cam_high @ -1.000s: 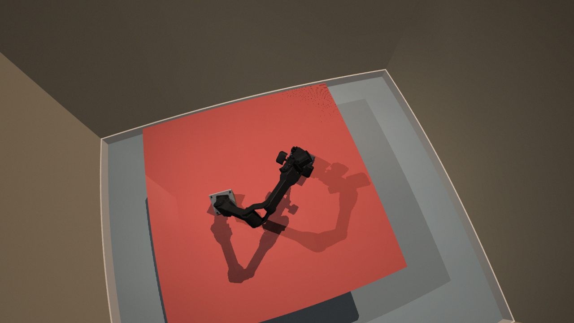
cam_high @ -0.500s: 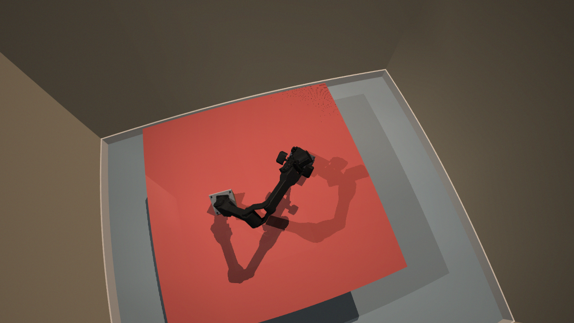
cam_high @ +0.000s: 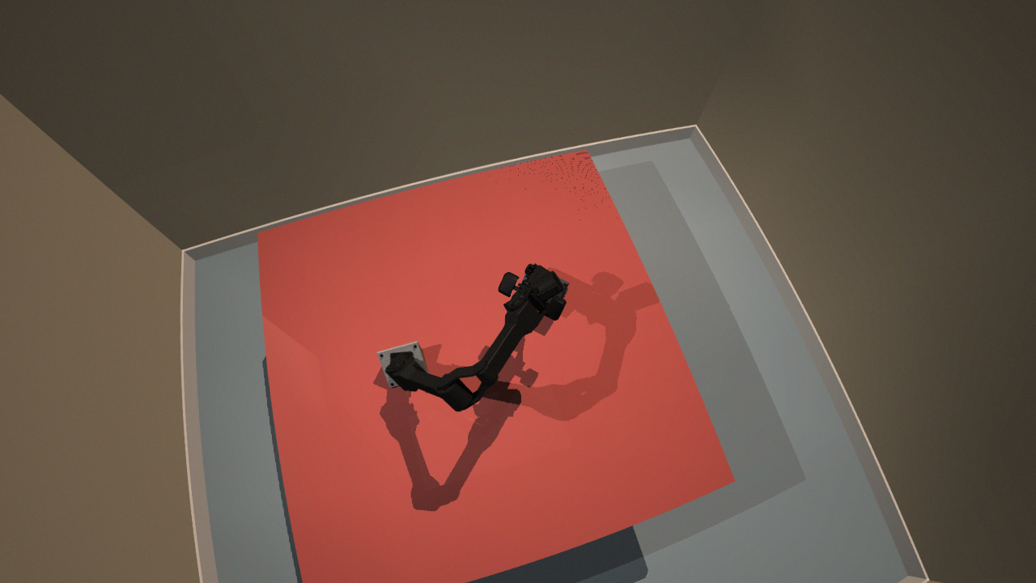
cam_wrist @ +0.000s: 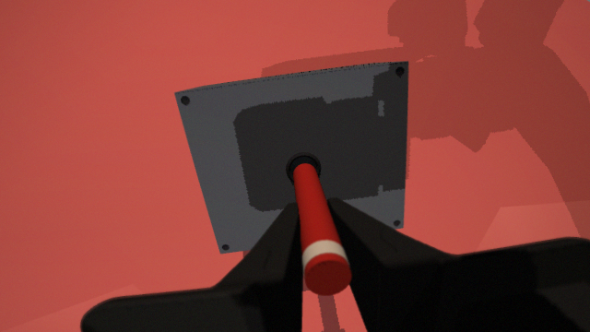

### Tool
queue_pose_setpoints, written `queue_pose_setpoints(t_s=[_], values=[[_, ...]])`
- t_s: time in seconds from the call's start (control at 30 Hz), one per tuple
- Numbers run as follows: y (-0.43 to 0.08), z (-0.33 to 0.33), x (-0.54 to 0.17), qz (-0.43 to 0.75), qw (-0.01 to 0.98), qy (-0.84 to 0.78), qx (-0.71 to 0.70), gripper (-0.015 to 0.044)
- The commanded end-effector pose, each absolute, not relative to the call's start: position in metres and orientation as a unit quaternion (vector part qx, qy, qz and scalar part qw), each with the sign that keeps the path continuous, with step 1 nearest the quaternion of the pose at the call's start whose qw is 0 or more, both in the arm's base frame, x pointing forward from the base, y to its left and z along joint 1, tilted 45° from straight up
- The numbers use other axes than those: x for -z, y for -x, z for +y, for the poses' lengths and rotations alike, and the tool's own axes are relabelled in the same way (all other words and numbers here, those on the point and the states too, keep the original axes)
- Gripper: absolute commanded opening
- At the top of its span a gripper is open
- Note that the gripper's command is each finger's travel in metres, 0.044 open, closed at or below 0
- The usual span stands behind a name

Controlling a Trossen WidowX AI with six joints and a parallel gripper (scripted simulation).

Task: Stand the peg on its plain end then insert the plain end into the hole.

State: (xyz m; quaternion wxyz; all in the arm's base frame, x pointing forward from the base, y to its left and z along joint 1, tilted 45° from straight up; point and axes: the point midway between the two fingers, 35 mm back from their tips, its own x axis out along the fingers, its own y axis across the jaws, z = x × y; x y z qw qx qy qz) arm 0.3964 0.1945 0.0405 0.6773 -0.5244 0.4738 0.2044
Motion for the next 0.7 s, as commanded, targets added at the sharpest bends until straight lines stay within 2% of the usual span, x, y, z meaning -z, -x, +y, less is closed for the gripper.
queue_pose_setpoints(t_s=[0.0,0.67], values=[[-0.398,0.194,-0.038,0.474,0.679,0.523,-0.203,0.0000],[-0.404,0.192,-0.026,0.474,0.679,0.523,-0.203,0.0000]])
